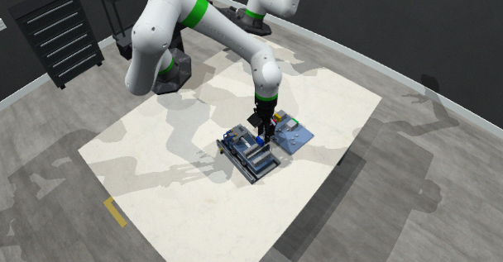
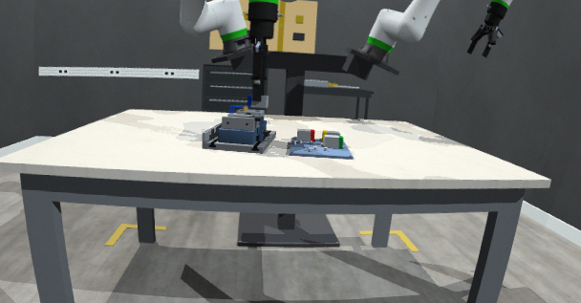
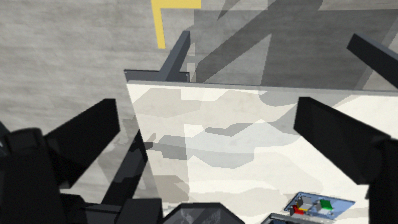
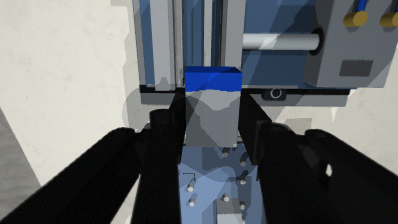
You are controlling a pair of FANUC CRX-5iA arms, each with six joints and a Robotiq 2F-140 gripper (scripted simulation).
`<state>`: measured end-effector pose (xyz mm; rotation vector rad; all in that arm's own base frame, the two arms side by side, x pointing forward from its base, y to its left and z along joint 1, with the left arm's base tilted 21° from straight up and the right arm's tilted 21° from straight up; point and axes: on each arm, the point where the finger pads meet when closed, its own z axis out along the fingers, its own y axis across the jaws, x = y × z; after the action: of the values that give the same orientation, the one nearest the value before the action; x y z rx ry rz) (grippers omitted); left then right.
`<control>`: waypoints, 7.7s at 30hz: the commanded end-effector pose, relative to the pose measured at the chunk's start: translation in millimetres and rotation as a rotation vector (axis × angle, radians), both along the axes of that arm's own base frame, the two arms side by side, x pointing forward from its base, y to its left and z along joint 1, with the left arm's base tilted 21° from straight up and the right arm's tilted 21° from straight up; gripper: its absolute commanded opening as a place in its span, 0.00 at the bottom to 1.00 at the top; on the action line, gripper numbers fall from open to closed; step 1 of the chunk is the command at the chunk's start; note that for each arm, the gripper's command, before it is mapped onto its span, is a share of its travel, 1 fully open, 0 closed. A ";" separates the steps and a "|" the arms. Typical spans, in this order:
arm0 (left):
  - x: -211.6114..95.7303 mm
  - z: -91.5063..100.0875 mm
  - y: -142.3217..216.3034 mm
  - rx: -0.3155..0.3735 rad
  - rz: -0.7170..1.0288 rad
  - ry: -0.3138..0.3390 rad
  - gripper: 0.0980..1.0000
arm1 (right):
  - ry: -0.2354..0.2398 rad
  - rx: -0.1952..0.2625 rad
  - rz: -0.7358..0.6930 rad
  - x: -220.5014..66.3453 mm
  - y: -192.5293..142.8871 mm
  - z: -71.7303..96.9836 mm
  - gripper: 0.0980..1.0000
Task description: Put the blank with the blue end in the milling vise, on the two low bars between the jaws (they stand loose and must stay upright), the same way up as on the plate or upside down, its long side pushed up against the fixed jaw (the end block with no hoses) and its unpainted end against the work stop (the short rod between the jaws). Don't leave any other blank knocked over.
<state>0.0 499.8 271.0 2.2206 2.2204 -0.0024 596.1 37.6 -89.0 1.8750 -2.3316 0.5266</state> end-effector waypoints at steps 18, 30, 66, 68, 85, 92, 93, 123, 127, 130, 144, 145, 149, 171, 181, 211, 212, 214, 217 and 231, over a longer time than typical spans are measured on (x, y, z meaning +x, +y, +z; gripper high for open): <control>0.1 1.0 0.2 0.002 0.000 0.000 1.00 | -0.002 0.000 0.001 0.1 -55.9 18.6 0.00; 0.1 1.0 0.2 0.002 0.000 0.000 1.00 | -0.002 0.000 0.001 0.0 -72.2 23.7 0.00; 0.1 1.0 0.2 0.002 0.000 0.000 1.00 | -0.002 0.000 0.001 0.2 -59.4 19.7 0.00; 0.1 1.0 0.2 0.002 0.000 0.000 1.00 | -0.002 0.000 0.001 0.2 -59.0 19.6 0.00; 0.1 1.0 0.2 0.002 0.000 0.000 1.00 | -0.002 0.000 0.001 0.2 -57.0 18.9 0.00; 0.1 1.0 0.2 0.002 0.000 0.000 1.00 | -0.002 0.000 0.001 0.2 -56.4 18.7 0.00; 0.1 1.0 0.2 0.002 0.000 0.000 1.00 | -0.002 0.000 0.001 0.2 -56.3 18.7 0.00; 0.1 1.0 0.2 0.002 0.000 0.000 1.00 | -0.002 0.000 0.001 4.3 -64.4 -9.4 0.00; 0.1 1.0 0.2 0.002 0.000 0.000 1.00 | -0.002 0.000 0.001 4.4 -64.4 -9.4 0.00; 0.1 1.0 0.2 0.002 0.000 0.000 1.00 | -0.002 0.000 0.001 4.5 -64.4 -9.4 0.00; 0.1 1.0 0.2 0.002 0.000 0.000 1.00 | -0.002 0.000 0.001 3.8 -63.6 -6.7 0.00; 0.1 1.0 0.2 0.002 0.000 0.000 1.00 | -0.002 0.000 0.001 3.8 -63.5 -6.5 0.00; 0.1 1.0 0.2 0.002 0.000 0.000 1.00 | -0.002 0.000 0.001 3.8 -63.5 -6.3 0.00; 0.1 1.0 0.2 0.002 0.000 0.000 1.00 | -0.002 0.000 0.001 3.6 -63.3 -5.5 0.00; 0.1 1.0 0.2 0.002 0.000 0.000 1.00 | -0.002 0.000 0.001 3.7 -63.6 -6.2 0.00; 0.1 1.0 0.2 0.002 0.000 0.000 1.00 | -0.002 0.000 0.001 4.1 -64.5 -8.8 0.00; 0.1 1.0 0.2 0.002 0.000 0.000 1.00 | -0.002 0.000 0.001 4.1 -64.5 -8.9 0.00; 0.1 1.0 0.2 0.002 0.000 0.000 1.00 | -0.002 0.000 0.001 4.1 -64.6 -9.0 0.00; 0.1 1.0 0.2 0.002 0.000 0.000 1.00 | -0.002 0.000 0.001 4.1 -64.6 -9.2 0.00; 0.1 1.0 0.2 0.002 0.000 0.000 1.00 | -0.002 0.000 0.001 4.3 -65.1 -10.4 0.00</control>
<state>0.0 499.8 271.0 2.2206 2.2204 -0.0024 599.7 -27.9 -100.1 1.8752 -2.3317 0.5266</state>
